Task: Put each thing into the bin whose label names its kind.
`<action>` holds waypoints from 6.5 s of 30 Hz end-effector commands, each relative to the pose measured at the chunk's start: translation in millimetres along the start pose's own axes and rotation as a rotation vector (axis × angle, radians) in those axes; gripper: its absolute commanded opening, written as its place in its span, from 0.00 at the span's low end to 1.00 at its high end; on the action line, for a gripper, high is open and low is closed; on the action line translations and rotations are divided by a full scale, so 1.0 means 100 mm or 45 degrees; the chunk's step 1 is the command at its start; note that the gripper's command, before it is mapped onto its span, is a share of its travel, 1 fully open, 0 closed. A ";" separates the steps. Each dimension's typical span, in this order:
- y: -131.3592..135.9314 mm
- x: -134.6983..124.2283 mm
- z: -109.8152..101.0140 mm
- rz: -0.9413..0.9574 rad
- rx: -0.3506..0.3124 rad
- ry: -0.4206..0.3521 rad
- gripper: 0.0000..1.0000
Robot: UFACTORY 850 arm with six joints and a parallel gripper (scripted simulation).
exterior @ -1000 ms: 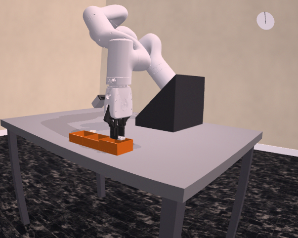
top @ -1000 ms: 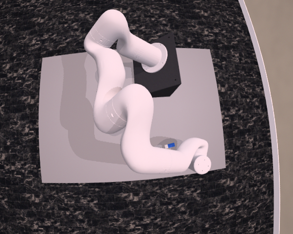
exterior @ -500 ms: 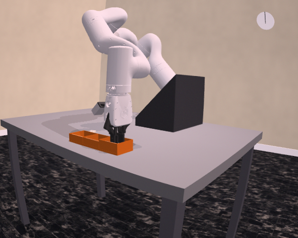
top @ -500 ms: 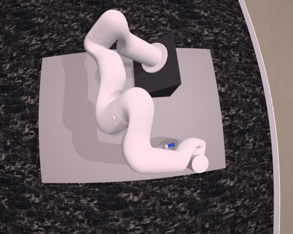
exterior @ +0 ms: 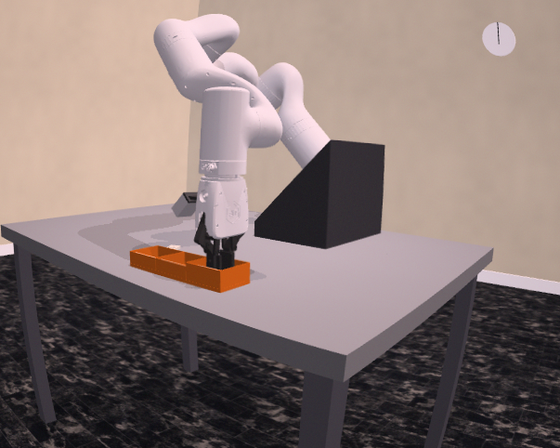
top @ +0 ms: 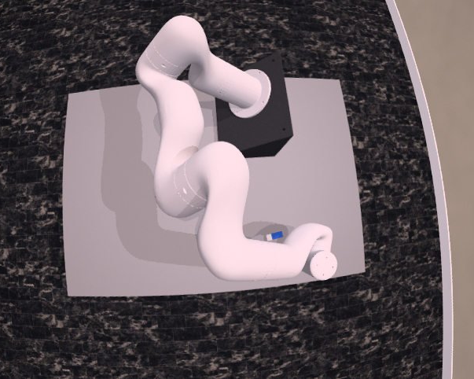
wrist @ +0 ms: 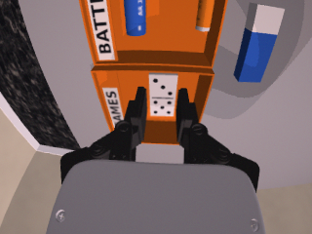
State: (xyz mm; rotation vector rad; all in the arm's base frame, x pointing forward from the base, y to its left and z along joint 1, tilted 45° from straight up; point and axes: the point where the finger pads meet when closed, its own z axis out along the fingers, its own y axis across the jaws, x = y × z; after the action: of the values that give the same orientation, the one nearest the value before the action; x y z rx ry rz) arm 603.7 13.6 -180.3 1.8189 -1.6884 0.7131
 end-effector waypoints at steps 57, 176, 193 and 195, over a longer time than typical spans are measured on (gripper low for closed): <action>0.39 0.83 -0.48 0.567 -0.013 0.003 0.41; 1.24 2.59 0.15 1.493 0.001 -0.001 0.00; 1.24 2.59 0.01 1.494 0.001 -0.001 0.00; 1.24 2.59 0.01 1.494 0.001 -0.001 0.00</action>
State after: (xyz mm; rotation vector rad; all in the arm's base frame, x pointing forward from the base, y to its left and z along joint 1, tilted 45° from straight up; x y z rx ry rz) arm 497.3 -178.1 5.5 0.6457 -2.6823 1.1168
